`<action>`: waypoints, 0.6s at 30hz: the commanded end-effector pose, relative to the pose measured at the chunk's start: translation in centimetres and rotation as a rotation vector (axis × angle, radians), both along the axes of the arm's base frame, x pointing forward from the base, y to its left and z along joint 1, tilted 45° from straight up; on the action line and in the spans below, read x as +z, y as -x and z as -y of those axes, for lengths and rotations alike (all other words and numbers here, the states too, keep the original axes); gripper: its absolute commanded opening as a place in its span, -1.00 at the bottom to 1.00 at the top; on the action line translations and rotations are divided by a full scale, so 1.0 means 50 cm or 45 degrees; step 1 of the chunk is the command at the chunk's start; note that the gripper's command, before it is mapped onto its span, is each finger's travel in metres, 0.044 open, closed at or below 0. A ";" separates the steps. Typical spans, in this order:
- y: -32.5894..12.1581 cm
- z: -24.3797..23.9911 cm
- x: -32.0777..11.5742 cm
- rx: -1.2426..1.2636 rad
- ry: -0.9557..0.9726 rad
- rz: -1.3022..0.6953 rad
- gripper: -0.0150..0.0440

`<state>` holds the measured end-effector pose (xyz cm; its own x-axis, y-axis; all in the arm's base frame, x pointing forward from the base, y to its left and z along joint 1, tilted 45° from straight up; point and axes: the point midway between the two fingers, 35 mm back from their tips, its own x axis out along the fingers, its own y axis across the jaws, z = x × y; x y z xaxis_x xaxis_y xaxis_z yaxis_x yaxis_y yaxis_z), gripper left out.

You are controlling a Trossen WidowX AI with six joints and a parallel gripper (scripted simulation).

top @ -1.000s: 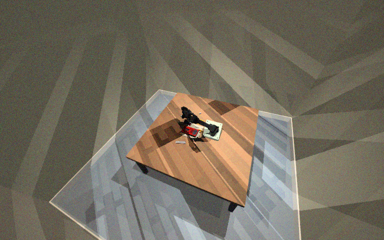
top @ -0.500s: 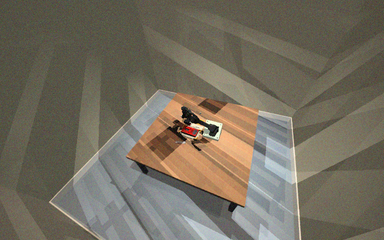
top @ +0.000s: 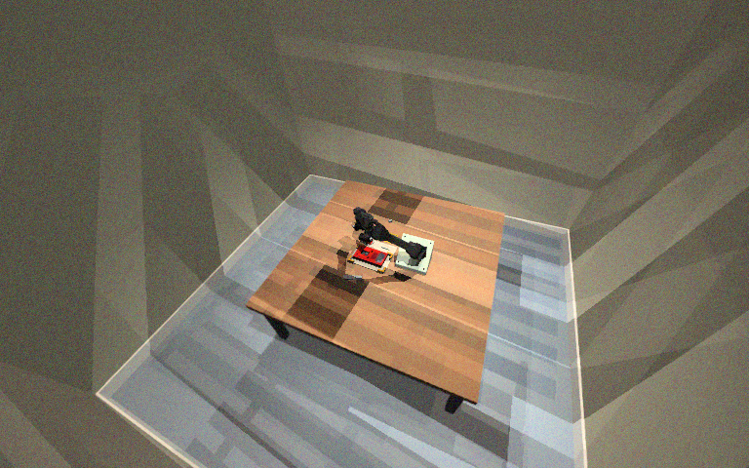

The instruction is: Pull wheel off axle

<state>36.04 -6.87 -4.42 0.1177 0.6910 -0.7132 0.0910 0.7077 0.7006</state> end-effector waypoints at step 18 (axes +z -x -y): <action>0.002 0.016 0.014 -0.004 0.003 0.002 -0.49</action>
<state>35.91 -7.39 -3.94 0.1193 0.6921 -0.7119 0.0973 0.7054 0.7021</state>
